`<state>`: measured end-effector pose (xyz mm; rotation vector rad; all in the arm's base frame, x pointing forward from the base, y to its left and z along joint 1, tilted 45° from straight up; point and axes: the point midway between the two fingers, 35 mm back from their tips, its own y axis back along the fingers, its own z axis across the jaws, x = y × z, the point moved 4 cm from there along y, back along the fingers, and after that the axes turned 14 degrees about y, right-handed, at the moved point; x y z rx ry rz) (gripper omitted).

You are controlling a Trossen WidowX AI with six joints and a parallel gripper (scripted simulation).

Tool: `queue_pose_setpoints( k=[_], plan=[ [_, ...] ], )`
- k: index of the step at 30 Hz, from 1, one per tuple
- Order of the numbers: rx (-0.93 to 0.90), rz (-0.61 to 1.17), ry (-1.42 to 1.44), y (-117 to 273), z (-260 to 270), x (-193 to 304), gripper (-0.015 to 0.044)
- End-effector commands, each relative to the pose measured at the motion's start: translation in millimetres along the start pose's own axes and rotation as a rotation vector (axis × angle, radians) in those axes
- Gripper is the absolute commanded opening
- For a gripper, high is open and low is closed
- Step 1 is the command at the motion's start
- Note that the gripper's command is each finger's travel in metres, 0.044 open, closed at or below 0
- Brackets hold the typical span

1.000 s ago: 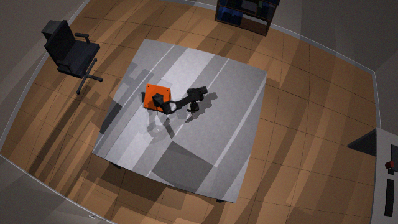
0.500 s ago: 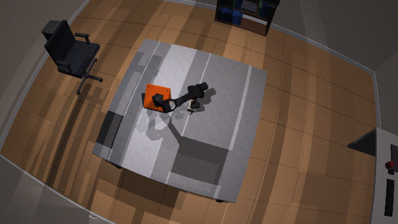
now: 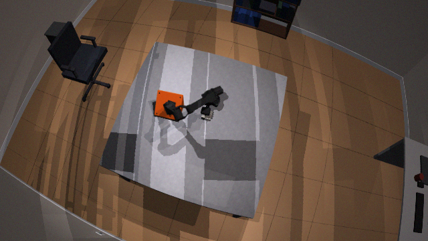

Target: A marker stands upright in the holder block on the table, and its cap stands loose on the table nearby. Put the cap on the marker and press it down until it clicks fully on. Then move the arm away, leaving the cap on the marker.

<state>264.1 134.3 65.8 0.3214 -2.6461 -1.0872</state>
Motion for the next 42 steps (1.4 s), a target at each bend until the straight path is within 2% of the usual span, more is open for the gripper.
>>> queue_pose_setpoints(
  k=[1,8,19,42],
  plan=[
    [0.003,0.005,-0.079,-3.4,0.4,1.0,0.0177],
    [0.003,0.005,-0.079,-3.4,0.4,1.0,0.0000],
    [0.003,0.005,-0.079,-5.8,0.4,0.9,0.0000],
    [0.004,0.005,-0.080,-39.1,0.1,1.2,0.0000]
  ],
)
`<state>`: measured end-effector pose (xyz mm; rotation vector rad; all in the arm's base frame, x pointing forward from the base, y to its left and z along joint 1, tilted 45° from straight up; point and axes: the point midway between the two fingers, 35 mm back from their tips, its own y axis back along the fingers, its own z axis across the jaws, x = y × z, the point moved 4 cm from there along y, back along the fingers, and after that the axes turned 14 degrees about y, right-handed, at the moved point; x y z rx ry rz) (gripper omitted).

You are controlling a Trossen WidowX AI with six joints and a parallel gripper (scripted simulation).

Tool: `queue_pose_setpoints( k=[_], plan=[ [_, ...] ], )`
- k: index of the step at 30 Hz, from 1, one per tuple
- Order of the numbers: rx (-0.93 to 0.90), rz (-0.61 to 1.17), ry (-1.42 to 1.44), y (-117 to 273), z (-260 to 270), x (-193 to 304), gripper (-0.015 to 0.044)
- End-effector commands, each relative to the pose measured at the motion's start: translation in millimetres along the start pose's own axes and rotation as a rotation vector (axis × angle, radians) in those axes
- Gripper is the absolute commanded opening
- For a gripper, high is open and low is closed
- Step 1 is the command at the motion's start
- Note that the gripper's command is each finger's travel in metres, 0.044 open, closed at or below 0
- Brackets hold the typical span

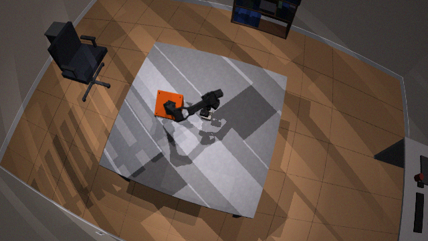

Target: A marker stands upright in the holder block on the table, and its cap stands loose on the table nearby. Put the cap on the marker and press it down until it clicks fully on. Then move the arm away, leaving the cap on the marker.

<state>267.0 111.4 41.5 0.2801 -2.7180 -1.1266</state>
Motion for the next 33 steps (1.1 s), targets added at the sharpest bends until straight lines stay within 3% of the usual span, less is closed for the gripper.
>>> queue_pose_setpoints(
  k=[1,11,18,24,33],
  plan=[
    [0.006,0.004,0.004,-7.0,-0.9,0.8,0.0000],
    [0.000,-0.006,0.000,-2.1,0.3,-1.0,0.0000],
    [-0.004,-0.006,0.002,77.5,1.7,-2.1,0.0000],
    [-0.003,-0.004,0.003,85.5,1.3,-1.0,0.0000],
    [-0.003,-0.004,0.003,85.5,1.3,-1.0,0.0236]
  ],
)
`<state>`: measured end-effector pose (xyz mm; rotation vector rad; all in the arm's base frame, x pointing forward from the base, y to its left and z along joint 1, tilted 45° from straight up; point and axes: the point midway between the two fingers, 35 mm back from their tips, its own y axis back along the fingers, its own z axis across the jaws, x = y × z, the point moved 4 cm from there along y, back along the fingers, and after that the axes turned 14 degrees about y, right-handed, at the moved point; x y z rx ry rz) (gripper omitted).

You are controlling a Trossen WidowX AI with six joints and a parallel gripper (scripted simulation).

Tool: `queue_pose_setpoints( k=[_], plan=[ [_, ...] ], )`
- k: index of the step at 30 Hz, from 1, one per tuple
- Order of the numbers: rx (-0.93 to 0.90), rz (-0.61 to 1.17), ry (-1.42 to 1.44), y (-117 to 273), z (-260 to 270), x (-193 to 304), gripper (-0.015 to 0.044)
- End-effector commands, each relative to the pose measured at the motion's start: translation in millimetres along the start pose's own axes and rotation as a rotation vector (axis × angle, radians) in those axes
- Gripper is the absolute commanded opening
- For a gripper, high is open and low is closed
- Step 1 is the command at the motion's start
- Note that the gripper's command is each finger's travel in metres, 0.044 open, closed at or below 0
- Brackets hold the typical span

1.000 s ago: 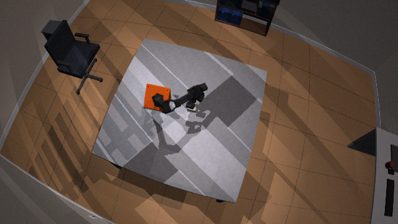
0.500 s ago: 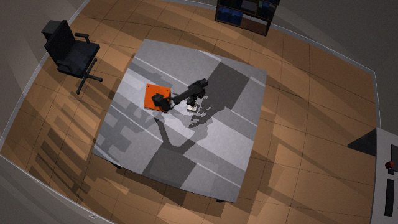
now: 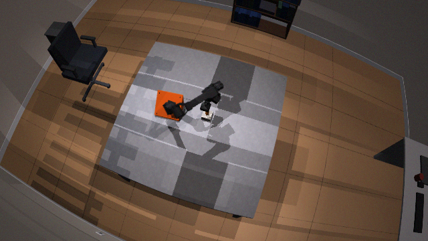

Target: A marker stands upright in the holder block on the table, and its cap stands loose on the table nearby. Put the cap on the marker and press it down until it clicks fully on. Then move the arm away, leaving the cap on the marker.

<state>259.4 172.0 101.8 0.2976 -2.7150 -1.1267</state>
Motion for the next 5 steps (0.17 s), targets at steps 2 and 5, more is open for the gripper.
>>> queue_pose_setpoints(
  k=[2,5],
  plan=[
    [-0.003,0.006,-0.003,-0.3,0.4,0.5,0.0289],
    [-0.003,0.006,-0.003,-0.3,0.4,0.5,0.0368]
  ],
)
